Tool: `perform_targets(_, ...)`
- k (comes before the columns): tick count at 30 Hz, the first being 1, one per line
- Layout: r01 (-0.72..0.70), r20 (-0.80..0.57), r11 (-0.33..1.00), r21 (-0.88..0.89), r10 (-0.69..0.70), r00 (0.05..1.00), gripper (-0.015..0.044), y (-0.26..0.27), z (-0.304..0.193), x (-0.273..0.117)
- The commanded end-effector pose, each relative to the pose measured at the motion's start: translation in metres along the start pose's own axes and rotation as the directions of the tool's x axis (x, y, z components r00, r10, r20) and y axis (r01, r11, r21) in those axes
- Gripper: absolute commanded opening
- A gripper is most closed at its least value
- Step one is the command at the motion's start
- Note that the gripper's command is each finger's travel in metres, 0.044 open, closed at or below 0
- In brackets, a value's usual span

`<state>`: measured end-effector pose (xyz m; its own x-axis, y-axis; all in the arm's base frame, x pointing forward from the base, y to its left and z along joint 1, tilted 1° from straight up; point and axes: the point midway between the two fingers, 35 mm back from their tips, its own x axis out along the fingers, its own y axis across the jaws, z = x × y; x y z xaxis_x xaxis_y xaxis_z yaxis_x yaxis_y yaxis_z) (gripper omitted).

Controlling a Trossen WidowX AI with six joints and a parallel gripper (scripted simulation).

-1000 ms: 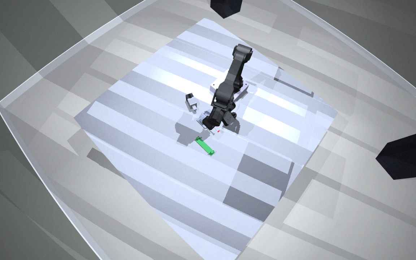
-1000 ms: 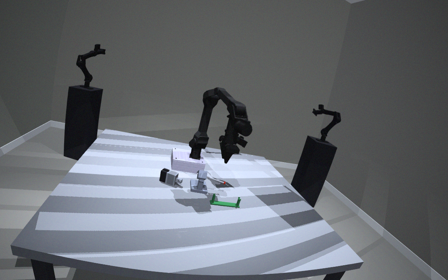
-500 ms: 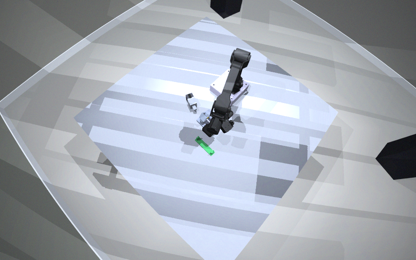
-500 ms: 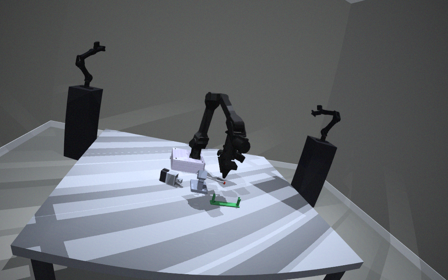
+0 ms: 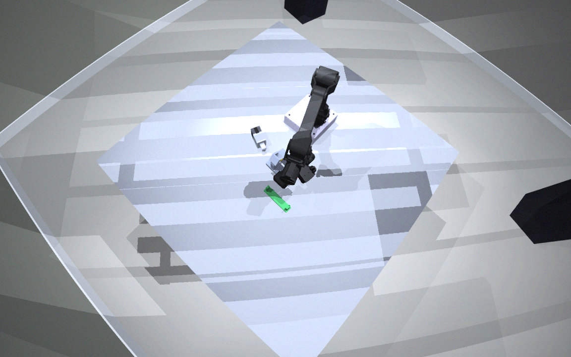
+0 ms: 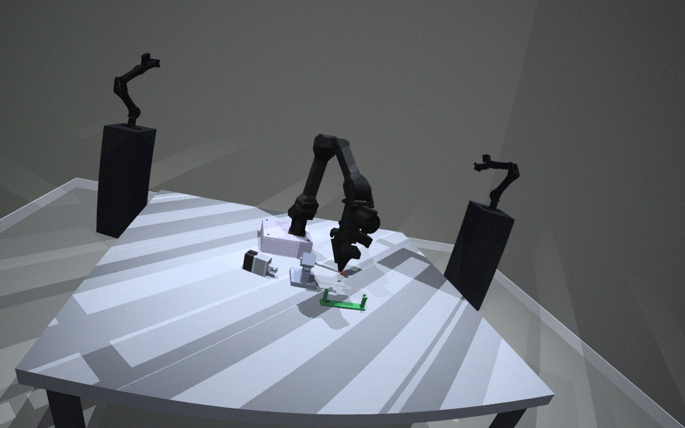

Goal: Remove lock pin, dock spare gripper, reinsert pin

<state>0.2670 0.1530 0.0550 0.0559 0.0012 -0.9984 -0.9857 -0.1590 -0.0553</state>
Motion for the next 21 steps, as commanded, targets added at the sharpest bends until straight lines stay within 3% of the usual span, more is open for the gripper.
perform_targets(1,-0.016,-0.004,1.000,0.001,0.016,1.000,0.0300,0.003,-0.001,0.010)
perform_targets(21,-0.017,-0.004,1.000,0.001,0.017,1.000,0.0300,0.006,-0.003,0.040)
